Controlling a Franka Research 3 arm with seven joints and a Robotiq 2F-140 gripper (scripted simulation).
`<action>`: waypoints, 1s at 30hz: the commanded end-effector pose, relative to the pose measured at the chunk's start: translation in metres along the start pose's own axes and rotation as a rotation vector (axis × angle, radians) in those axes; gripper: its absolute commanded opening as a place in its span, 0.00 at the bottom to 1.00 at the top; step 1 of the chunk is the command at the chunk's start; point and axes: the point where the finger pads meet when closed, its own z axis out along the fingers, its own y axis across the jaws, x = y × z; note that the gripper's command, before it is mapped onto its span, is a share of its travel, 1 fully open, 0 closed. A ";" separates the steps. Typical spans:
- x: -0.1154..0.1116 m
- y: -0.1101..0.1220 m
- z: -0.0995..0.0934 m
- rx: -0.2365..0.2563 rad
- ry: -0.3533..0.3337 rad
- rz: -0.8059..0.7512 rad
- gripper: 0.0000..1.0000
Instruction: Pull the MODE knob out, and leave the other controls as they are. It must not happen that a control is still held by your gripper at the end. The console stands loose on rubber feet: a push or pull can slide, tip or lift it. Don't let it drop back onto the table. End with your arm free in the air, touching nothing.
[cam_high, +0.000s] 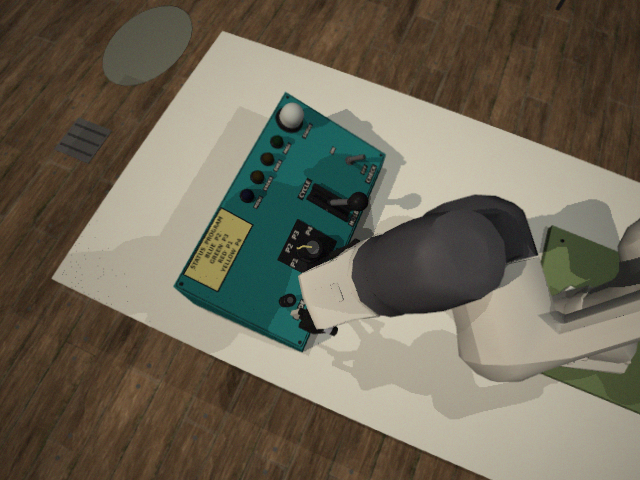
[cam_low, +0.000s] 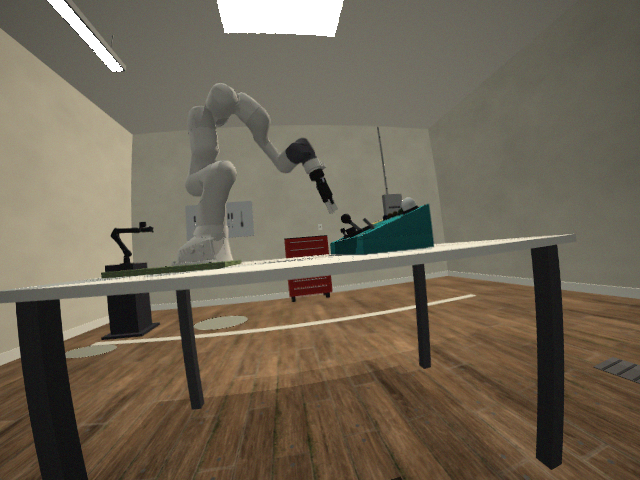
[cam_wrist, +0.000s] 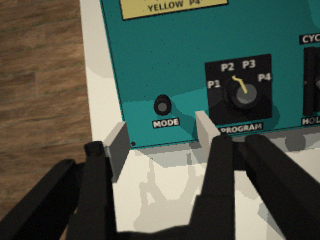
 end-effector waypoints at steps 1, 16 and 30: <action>0.002 0.000 0.000 0.002 0.003 0.006 0.44; 0.002 0.000 0.000 0.002 0.003 0.006 0.44; 0.002 0.000 0.003 0.002 0.002 0.006 0.44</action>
